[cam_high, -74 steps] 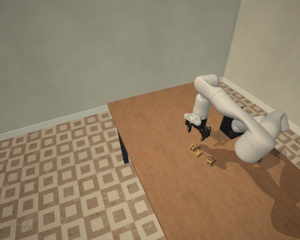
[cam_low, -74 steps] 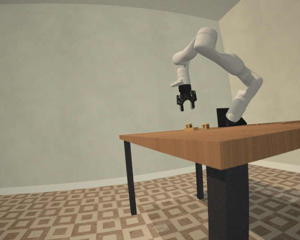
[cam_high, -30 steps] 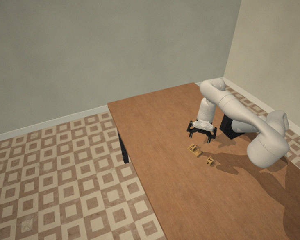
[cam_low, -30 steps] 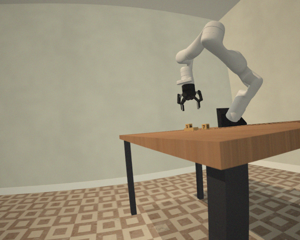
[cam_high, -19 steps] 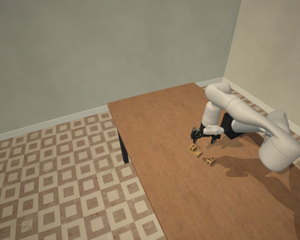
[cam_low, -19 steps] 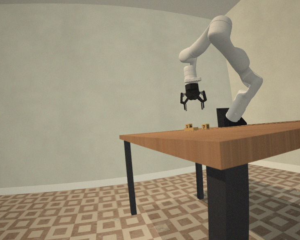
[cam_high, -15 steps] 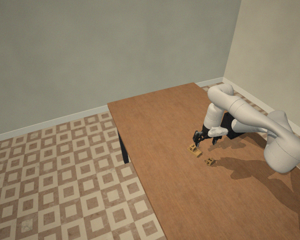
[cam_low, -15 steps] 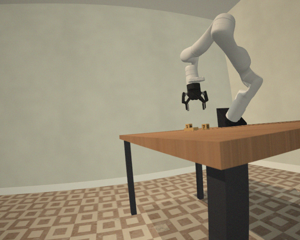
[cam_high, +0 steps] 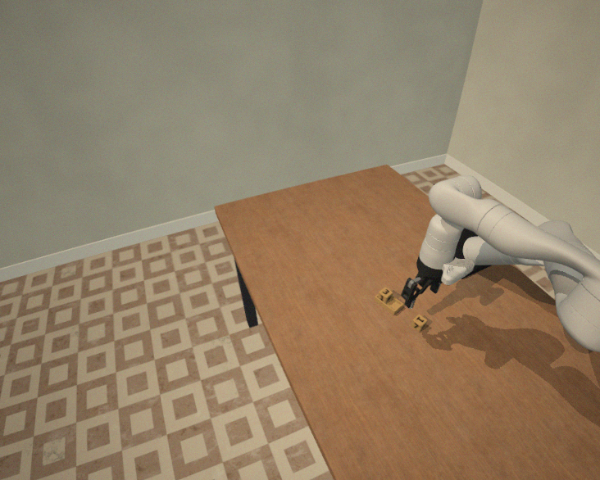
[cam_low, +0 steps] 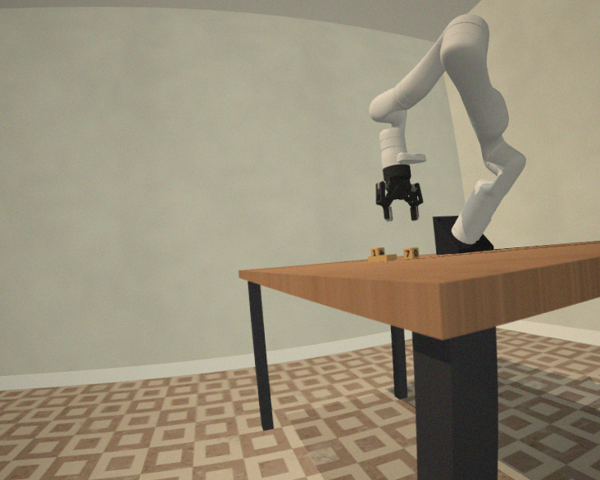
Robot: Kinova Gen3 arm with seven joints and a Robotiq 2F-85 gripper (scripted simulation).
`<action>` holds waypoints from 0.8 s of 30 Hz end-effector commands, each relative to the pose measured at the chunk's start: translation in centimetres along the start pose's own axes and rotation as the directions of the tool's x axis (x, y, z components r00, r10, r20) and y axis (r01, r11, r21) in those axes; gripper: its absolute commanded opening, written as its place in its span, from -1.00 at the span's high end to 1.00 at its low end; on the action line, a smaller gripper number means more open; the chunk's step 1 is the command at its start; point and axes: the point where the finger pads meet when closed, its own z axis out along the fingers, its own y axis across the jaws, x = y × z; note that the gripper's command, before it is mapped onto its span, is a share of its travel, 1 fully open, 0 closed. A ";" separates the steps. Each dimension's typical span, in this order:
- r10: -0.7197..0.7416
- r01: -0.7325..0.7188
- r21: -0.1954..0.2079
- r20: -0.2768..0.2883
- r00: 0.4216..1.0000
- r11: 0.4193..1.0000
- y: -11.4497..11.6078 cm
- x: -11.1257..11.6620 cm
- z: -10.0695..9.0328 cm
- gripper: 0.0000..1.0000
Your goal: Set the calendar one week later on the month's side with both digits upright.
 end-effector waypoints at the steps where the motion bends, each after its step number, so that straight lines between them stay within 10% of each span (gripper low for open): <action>1: -0.050 0.050 -0.006 -0.002 0.999 0.999 0.1 0.8 -0.1 -1.00; 18: -0.151 0.151 -0.004 -0.003 0.988 0.988 -0.2 1.6 0.1 -1.00; 19: -0.151 0.151 -0.004 -0.003 0.988 0.988 -0.2 1.6 0.1 0.07; 24: -0.151 0.151 -0.004 -0.003 0.988 0.988 -0.2 1.6 0.1 0.07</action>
